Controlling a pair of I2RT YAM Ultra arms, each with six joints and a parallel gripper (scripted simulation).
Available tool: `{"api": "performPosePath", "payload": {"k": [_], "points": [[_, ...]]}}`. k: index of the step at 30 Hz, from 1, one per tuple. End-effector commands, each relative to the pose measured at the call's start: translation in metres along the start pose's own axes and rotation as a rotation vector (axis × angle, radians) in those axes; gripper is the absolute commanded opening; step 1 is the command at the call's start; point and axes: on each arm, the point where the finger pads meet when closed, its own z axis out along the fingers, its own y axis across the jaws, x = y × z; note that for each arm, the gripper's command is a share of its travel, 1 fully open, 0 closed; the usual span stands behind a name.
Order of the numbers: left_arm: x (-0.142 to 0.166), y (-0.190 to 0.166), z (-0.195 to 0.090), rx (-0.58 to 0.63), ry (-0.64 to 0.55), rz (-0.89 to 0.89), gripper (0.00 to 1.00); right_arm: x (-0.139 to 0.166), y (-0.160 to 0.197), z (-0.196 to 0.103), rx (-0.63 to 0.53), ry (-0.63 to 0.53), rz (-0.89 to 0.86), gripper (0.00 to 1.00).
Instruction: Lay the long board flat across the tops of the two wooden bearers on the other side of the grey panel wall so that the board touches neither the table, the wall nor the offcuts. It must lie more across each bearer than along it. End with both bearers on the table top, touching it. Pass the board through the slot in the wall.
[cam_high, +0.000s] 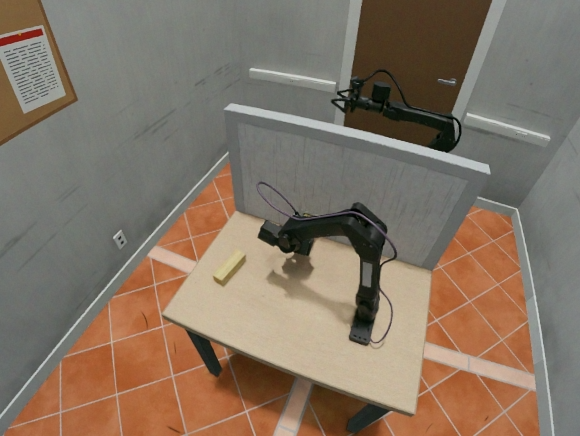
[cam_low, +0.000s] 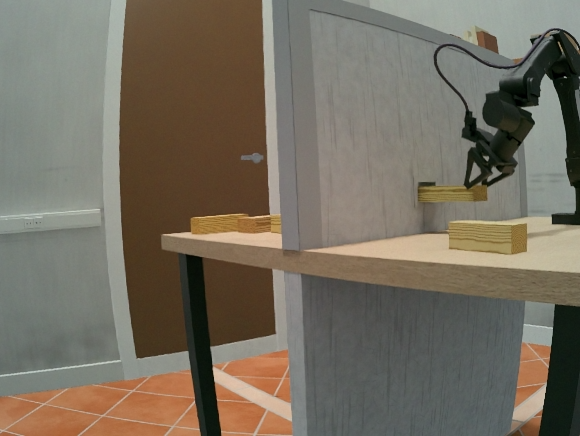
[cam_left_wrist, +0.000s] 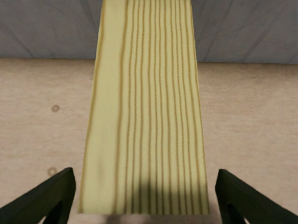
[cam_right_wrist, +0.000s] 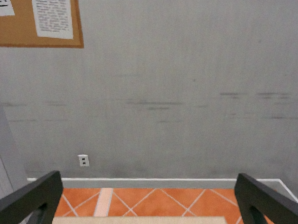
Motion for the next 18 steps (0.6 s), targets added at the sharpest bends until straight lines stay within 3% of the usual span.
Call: {"api": "performPosePath", "payload": {"k": [1,7,11,14,18], "points": [[-0.01,0.002,0.0,-0.013,-0.02,0.017,0.76,-0.026,0.005,0.0,-0.017,-0.063,0.003,1.0],[0.0,0.001,0.016,-0.002,-0.016,-0.013,0.76,-0.026,0.005,0.0,-0.017,-0.063,0.003,1.0],[-0.013,0.006,0.012,-0.037,-0.026,0.029,0.76,-0.026,0.005,0.0,-0.017,-0.063,0.003,1.0],[0.001,-0.002,0.029,0.0,-0.008,-0.007,0.76,-0.026,0.005,0.0,-0.017,-0.063,0.003,1.0],[-0.012,0.001,0.024,-0.017,-0.024,0.027,0.76,-0.026,0.005,0.0,-0.017,-0.063,0.003,1.0]]}}
